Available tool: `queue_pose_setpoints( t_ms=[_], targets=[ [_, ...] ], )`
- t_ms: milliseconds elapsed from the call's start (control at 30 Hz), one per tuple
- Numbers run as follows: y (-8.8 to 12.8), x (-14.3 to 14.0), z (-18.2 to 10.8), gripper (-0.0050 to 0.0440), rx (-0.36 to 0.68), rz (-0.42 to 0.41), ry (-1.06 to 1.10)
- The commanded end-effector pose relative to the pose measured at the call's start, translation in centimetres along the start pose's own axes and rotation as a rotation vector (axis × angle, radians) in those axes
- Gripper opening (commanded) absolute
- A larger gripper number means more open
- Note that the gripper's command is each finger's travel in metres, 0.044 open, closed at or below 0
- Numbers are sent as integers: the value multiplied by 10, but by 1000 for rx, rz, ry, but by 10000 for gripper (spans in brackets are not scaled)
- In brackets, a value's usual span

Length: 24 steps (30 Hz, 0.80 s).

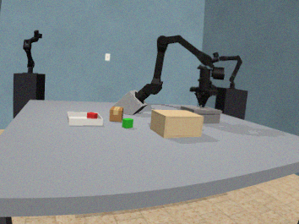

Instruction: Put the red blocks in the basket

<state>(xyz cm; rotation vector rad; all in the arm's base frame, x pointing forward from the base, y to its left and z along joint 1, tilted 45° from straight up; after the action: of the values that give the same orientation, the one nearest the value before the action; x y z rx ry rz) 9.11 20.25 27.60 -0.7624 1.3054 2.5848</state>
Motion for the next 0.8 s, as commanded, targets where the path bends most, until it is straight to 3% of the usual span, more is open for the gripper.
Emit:
queue_pose_setpoints(
  t_ms=[0,767],
  targets=[
    [-6,1,0,0,0,4,5],
    [-18,1,0,0,0,4,5]
  ],
)
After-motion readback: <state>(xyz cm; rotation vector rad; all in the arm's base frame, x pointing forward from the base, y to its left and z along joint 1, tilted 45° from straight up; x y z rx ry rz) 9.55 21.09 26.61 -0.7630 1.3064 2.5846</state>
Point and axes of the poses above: the point midway between the two fingers, 35 mm back from their tips, its own y axis back along the fingers, its own x axis across the jaws, z = x × y, the point moved 2 cm from there along y, back along the fingers, and after that the axes turned 5 degrees about y, right-handed, at the moved point
